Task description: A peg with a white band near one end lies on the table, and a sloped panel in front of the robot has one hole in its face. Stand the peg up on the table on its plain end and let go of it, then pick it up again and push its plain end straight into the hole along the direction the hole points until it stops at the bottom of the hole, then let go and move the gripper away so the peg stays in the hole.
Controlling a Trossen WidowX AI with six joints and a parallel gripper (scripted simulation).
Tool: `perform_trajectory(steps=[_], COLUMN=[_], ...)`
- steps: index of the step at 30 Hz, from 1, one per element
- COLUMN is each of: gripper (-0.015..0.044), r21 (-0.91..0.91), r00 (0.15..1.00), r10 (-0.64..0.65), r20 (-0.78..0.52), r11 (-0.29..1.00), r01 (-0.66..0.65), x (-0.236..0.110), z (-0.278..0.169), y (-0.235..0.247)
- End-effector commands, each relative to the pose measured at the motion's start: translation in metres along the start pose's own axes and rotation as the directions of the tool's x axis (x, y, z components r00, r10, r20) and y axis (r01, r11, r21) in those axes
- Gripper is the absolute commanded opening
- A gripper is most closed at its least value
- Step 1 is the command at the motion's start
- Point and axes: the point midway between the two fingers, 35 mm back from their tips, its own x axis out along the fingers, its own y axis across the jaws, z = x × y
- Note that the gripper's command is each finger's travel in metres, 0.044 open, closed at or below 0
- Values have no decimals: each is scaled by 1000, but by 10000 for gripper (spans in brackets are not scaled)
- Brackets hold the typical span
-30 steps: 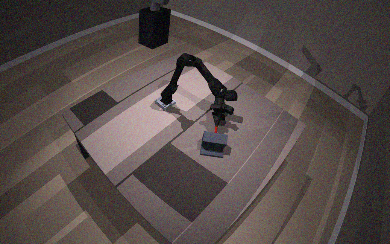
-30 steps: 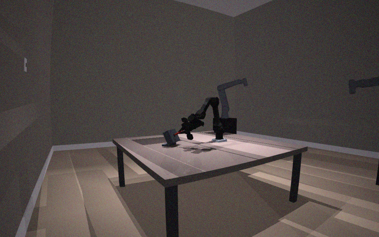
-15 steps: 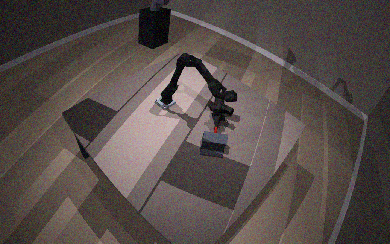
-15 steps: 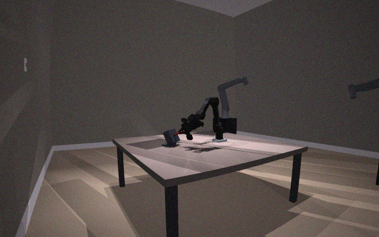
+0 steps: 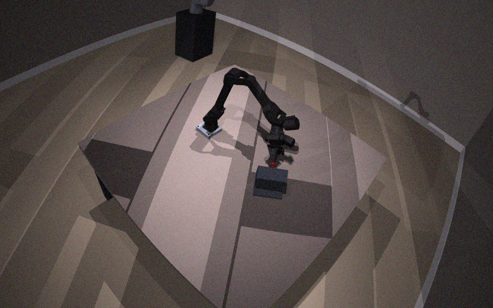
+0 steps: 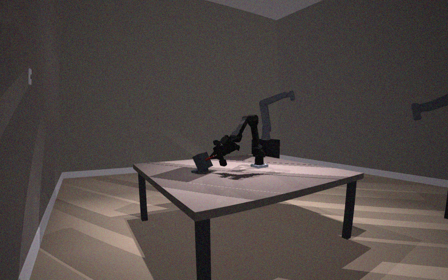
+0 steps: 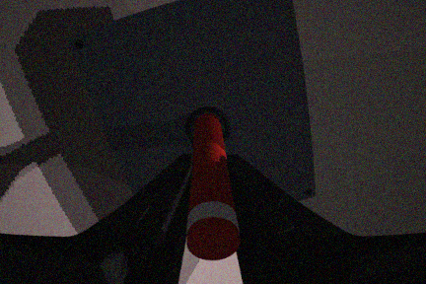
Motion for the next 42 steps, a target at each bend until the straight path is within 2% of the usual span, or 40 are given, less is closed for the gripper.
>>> perform_trajectory(steps=[1,42], gripper=[0,0], r21=[-2,0], r00=[1000,1000], r10=[4,-2], r20=[-1,-2], r11=[1000,1000], r01=[-4,2], x=[4,21], z=[-1,-1], y=[1,0])
